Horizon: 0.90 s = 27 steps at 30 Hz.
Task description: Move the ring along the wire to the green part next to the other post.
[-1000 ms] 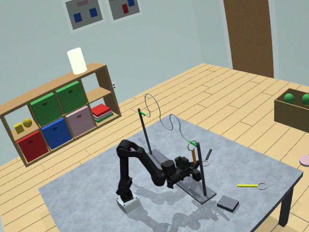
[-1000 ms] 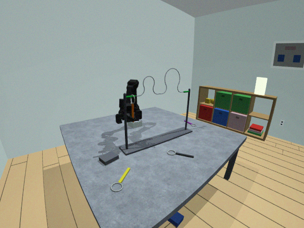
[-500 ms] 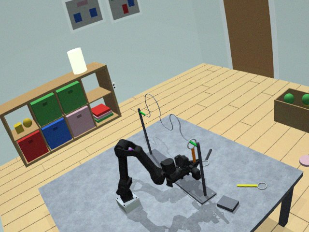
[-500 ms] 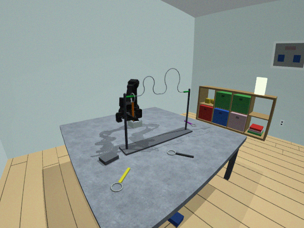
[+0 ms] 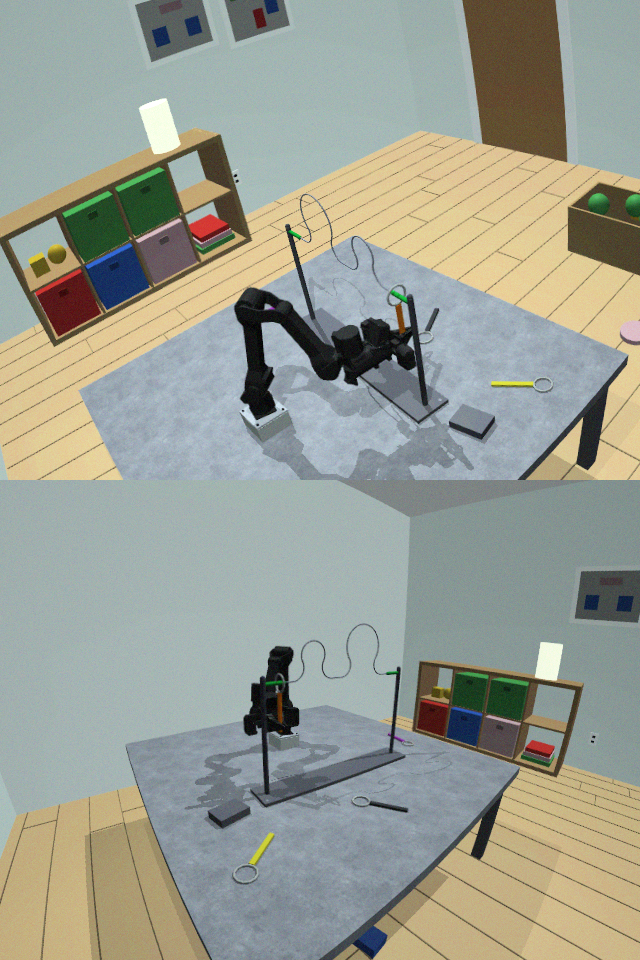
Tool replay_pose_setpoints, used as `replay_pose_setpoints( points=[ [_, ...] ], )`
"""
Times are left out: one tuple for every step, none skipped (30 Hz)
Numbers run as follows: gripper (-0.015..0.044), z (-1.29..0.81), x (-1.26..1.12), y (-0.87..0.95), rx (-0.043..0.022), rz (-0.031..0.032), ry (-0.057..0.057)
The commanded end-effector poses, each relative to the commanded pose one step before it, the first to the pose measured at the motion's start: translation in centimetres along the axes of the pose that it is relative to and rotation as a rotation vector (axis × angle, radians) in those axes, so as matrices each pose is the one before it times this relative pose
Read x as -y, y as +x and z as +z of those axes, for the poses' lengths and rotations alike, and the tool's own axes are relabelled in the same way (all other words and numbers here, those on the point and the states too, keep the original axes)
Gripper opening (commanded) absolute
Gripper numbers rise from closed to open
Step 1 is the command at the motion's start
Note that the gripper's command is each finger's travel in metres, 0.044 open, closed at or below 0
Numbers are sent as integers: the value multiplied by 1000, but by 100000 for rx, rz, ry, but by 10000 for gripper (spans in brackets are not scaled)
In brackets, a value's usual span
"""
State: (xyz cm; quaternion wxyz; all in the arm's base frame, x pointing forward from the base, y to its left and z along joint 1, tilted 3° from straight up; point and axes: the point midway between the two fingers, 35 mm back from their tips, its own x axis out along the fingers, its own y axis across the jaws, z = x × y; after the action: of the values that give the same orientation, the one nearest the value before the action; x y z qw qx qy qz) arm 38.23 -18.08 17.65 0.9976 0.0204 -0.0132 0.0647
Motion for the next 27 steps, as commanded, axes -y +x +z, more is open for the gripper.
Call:
replay_pose_setpoints(
  points=[
    [-150, 78, -56, 8, 104, 391, -116],
    [-150, 0, 0, 0, 0, 0, 0],
    [-150, 0, 0, 0, 0, 0, 0],
    [-150, 0, 0, 0, 0, 0, 0],
    [-150, 0, -50, 1, -5, 8, 2],
    [-150, 0, -90, 2, -8, 14, 4],
    [-150, 0, -101, 2, -9, 15, 4],
    [-150, 0, -101, 2, -9, 15, 5],
    [-150, 0, -100, 2, -9, 15, 6],
    [-150, 0, -100, 2, -8, 15, 8],
    [-150, 0, -100, 2, -8, 14, 9],
    [-150, 0, -100, 2, -7, 15, 9],
    [-150, 0, -100, 2, -7, 16, 9],
    [-150, 0, -100, 2, -7, 17, 10],
    [-150, 0, -101, 2, -6, 17, 17],
    [-150, 0, -102, 2, -6, 17, 19],
    [-150, 0, -102, 2, -6, 16, 20],
    [-150, 0, -102, 2, -6, 16, 21],
    [-150, 0, -102, 2, -5, 16, 22],
    [-150, 0, -104, 2, -5, 16, 41],
    [-150, 0, -105, 2, -5, 15, 49],
    [-150, 0, -106, 2, -5, 15, 51],
    [-150, -1, -106, 2, -5, 15, 52],
    [-150, -1, -106, 2, -5, 15, 57],
    [-150, -1, -111, 2, -4, 15, 98],
    [-150, -1, -114, 2, -3, 15, 115],
    [-150, -1, -114, 2, -3, 15, 120]
  ],
)
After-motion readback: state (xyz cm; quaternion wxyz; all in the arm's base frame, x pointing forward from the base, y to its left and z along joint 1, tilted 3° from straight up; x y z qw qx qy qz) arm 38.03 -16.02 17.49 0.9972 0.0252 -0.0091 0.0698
